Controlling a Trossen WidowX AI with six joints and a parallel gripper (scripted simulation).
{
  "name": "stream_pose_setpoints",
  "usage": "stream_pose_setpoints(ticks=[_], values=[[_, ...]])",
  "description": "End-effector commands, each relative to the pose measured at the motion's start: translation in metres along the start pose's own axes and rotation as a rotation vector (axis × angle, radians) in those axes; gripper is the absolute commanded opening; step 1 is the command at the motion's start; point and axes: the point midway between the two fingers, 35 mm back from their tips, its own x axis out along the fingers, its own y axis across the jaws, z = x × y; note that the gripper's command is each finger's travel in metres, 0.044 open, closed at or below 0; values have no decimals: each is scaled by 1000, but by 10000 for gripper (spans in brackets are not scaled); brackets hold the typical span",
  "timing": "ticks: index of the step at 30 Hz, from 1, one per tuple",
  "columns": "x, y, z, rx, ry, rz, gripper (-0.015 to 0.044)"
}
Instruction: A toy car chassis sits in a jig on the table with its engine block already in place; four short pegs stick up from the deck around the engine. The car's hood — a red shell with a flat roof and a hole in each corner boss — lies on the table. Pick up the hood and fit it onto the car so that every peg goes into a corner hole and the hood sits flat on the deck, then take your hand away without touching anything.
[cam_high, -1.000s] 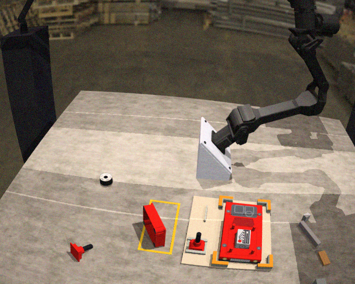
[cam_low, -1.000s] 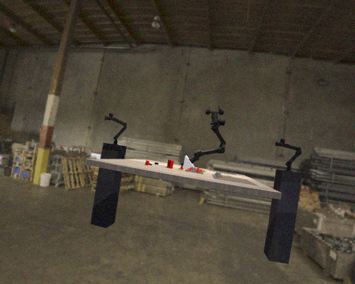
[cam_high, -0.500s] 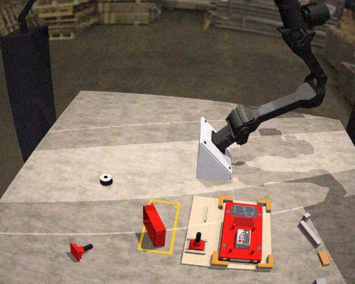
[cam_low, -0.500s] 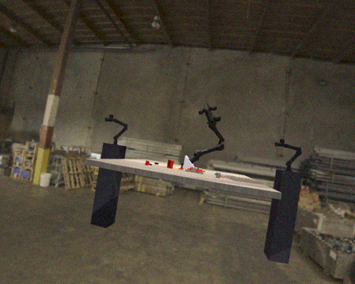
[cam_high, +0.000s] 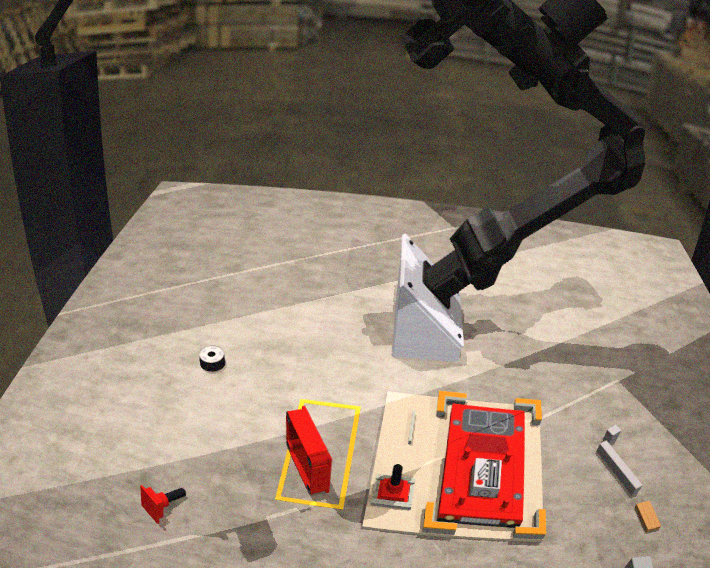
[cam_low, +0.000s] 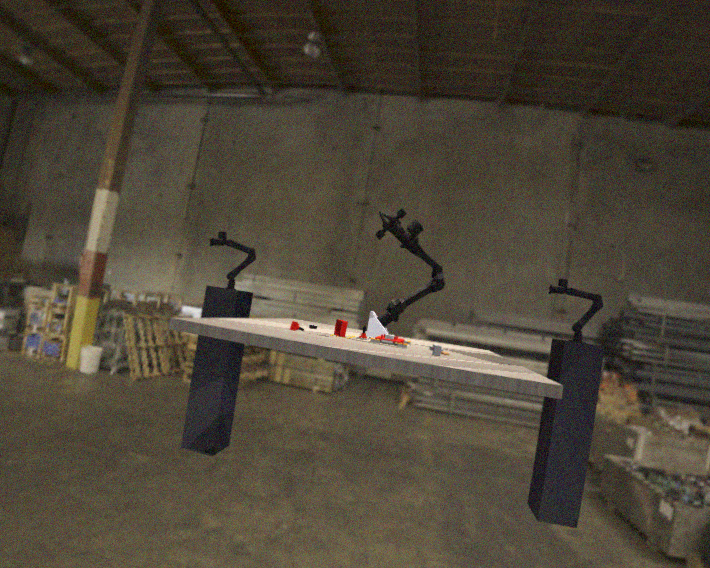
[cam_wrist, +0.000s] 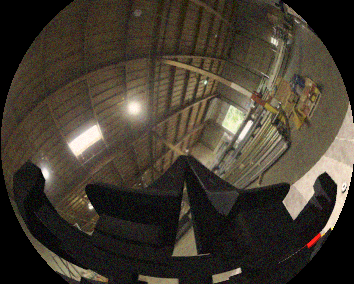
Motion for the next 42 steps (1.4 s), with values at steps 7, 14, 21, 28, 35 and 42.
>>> stream_pose_setpoints(ticks=[7,14,21,28,35,42], values=[[23,-68,-47,-17,161,-244,0],[28,-140,-90,10,297,-511,0],[12,-216,-132,51,418,-827,0],[-25,-286,-168,105,502,-1178,0],[-80,-346,-195,173,523,-1578,0],[-143,-385,-213,251,445,-1999,0]])
